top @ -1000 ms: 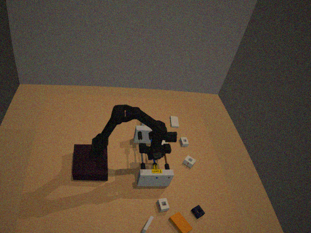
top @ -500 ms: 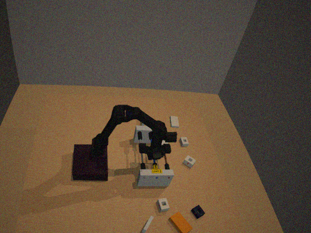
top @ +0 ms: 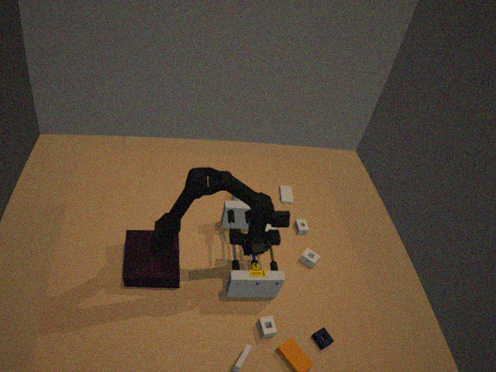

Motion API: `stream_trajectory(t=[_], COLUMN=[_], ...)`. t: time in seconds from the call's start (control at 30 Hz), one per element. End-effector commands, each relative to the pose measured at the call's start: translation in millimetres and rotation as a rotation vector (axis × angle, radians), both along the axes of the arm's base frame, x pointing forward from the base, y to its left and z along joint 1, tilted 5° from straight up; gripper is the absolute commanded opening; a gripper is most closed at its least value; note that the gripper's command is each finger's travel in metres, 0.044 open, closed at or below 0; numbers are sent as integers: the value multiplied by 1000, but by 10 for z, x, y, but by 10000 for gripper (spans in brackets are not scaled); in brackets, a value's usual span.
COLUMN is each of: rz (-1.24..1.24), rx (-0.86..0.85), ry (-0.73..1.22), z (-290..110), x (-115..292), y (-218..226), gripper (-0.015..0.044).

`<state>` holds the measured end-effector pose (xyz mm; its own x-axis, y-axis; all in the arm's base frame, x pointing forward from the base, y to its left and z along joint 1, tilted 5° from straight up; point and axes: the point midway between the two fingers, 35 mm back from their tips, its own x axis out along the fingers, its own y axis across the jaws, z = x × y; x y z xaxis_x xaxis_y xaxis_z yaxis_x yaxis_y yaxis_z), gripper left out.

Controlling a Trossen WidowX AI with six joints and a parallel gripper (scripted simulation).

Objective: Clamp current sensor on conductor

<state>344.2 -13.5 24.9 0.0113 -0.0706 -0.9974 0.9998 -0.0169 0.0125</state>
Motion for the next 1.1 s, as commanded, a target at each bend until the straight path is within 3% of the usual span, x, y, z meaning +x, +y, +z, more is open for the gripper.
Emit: stream_trajectory(t=[0.0,0.27,0.47,0.8,1.07], rz=[0,0,0,0,0], rx=[0,0,0,0,3], ry=[0,0,0,0,21], z=[2,2,2,22,995], x=[0,0,0,5,40], y=[0,0,0,1,21], gripper=[278,278,435,440,440])
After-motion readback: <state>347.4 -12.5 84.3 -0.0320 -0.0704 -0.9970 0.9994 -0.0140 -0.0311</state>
